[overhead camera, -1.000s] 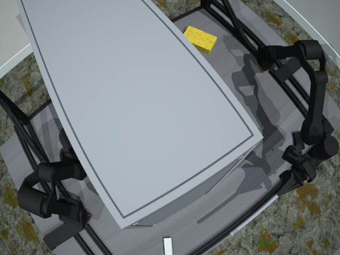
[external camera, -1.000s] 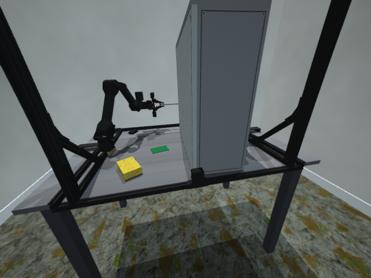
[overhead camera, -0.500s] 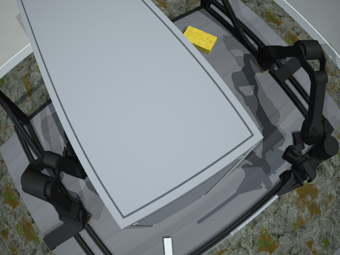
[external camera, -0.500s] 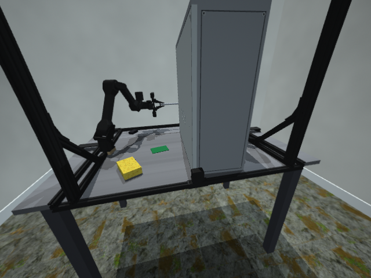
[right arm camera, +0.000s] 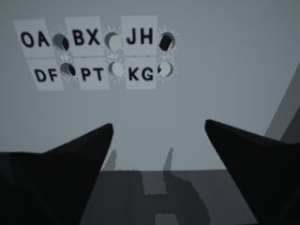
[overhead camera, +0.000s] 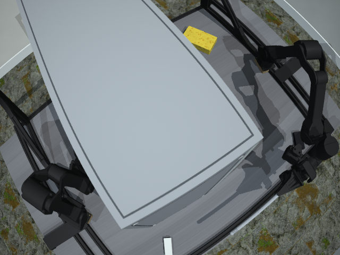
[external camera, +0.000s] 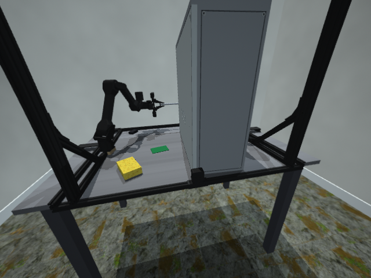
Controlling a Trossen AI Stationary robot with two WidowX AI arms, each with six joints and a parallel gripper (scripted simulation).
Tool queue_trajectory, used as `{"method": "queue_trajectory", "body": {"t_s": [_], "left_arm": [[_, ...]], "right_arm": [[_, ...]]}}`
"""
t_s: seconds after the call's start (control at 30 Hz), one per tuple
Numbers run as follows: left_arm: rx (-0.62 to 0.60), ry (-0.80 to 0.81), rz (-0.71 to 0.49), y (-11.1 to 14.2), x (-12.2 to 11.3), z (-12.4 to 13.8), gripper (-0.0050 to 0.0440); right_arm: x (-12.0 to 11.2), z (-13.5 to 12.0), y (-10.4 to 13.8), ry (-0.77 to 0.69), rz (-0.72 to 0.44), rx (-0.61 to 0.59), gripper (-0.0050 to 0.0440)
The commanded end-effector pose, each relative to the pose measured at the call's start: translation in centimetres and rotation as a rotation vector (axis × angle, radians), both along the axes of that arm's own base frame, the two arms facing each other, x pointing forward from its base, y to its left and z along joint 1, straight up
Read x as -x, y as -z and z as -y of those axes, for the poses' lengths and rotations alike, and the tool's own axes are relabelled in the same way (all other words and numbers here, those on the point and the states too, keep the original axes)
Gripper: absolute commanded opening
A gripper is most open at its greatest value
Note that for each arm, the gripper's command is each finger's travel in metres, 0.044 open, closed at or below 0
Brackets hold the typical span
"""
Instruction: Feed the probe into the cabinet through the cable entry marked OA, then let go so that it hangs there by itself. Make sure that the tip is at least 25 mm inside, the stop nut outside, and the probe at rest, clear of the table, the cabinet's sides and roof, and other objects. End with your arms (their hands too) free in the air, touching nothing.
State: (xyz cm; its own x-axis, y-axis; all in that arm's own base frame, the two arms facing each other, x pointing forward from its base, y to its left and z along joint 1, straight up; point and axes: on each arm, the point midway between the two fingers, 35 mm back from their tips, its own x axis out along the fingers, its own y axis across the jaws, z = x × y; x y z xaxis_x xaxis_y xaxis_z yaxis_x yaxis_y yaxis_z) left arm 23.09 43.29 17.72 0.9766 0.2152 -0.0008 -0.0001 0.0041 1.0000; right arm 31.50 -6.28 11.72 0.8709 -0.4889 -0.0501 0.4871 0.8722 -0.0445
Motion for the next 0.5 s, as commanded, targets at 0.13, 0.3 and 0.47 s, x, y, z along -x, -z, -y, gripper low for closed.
{"method": "queue_trajectory", "body": {"t_s": [0.13,0.3,0.47], "left_arm": [[-0.004,-0.003,0.0,-0.1,0.0,-0.1,0.0],[-0.004,-0.003,0.0,-0.1,0.0,-0.1,0.0],[-0.004,-0.003,0.0,-0.1,0.0,-0.1,0.0]], "right_arm": [[-3.0,-4.2,-0.2,-0.028,0.018,-0.028,0.044],[-4.7,-7.6,-0.2,-0.02,0.014,-0.015,0.044],[-5.5,-10.2,-0.2,-0.008,0.008,0.002,0.044]]}}
